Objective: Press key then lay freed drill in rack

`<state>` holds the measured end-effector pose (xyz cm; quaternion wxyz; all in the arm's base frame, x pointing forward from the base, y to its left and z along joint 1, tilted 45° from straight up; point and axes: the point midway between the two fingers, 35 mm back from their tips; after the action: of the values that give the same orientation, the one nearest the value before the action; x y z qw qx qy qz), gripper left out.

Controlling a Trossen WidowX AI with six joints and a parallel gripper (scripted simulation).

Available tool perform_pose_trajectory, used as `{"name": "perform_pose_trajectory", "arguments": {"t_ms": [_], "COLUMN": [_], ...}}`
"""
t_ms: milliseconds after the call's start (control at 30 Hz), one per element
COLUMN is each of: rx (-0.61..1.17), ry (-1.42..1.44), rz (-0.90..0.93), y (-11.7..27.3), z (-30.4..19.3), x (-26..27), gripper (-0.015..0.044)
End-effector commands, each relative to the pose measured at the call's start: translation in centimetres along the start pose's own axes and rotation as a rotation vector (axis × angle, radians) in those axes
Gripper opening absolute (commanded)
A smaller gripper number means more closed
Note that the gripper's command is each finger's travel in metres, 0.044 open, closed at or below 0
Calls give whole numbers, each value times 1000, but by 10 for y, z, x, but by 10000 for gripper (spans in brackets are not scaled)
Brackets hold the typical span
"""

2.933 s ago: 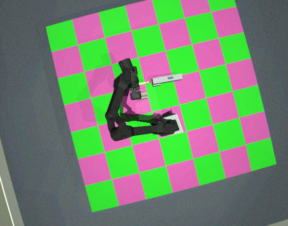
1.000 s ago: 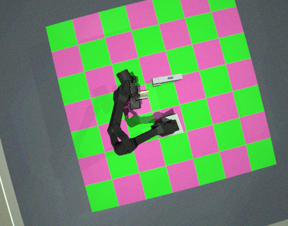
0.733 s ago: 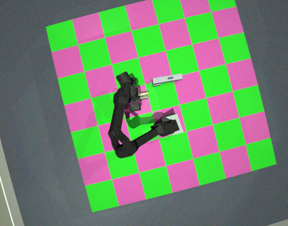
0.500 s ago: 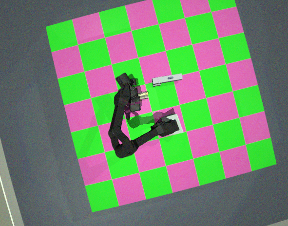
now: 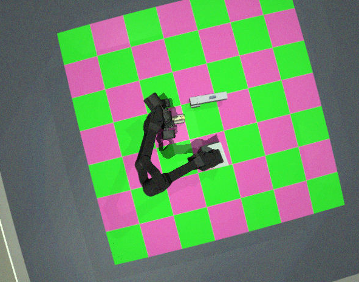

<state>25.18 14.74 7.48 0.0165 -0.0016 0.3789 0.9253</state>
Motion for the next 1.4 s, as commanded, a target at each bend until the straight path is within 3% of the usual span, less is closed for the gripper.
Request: {"name": "perform_pose_trajectory", "arguments": {"t_ms": [0, 833, 1367], "rx": [5, 4, -10], "ry": [-8, -8, -12], "rz": [0, 0, -5], "y": [-5, -26, -21], "z": [-1, -5, -1], "x": [0, 2, 0], "gripper": [0, 0, 420]}}
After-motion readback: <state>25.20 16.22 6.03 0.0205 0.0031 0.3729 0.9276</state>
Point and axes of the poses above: the point midway between the two fingers, 35 mm back from their tips, its own y axis back along the fingers, its own x axis across the jaws, z = x × y, and after that the axes turned 10 degrees about y, right-handed
